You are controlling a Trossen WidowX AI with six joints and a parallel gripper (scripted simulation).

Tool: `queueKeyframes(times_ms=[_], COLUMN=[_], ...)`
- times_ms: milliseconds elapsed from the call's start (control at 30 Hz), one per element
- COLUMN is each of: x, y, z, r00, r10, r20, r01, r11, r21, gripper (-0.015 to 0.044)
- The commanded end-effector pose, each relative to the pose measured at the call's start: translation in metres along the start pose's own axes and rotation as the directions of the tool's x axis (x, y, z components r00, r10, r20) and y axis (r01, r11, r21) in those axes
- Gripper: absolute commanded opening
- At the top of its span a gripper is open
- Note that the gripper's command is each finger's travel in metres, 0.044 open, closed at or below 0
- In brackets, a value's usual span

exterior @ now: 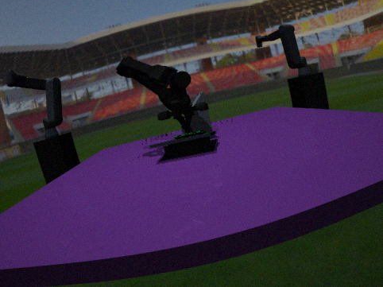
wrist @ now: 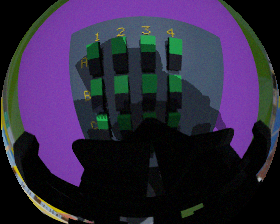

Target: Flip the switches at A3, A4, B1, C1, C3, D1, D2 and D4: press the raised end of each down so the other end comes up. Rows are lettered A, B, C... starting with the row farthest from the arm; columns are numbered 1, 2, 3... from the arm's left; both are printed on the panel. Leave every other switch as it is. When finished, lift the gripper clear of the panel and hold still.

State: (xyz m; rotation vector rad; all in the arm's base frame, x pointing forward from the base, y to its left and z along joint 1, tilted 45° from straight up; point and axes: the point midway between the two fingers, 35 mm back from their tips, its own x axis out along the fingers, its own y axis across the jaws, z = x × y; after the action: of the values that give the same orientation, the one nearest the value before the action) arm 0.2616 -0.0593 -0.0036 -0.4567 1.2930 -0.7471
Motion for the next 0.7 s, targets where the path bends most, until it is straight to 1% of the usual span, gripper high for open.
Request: queueKeyframes(times_ms=[0, 433, 467, 567, 600, 667], x=[0.001, -0.001, -0.009, -0.052, -0.06, -0.063], y=[0.0, 0.0, 0.001, 0.001, 0.001, 0.0], z=[0.0, 0.0, 0.0, -0.001, -0.002, -0.003], r00=[1.0, 1.0, 1.0, 1.0, 1.0, 1.0], r10=[-0.003, 0.0, 0.001, 0.002, 0.0, 0.0], r20=[0.001, 0.0, 0.003, 0.021, 0.025, 0.026], r01=[0.003, 0.0, -0.001, -0.002, 0.0, 0.0], r11=[1.0, 1.0, 1.0, 1.0, 1.0, 1.0], r21=[-0.005, -0.001, -0.003, -0.005, -0.005, -0.005], gripper=[0.0, 0.0, 0.0, 0.0, 0.0, 0.0])
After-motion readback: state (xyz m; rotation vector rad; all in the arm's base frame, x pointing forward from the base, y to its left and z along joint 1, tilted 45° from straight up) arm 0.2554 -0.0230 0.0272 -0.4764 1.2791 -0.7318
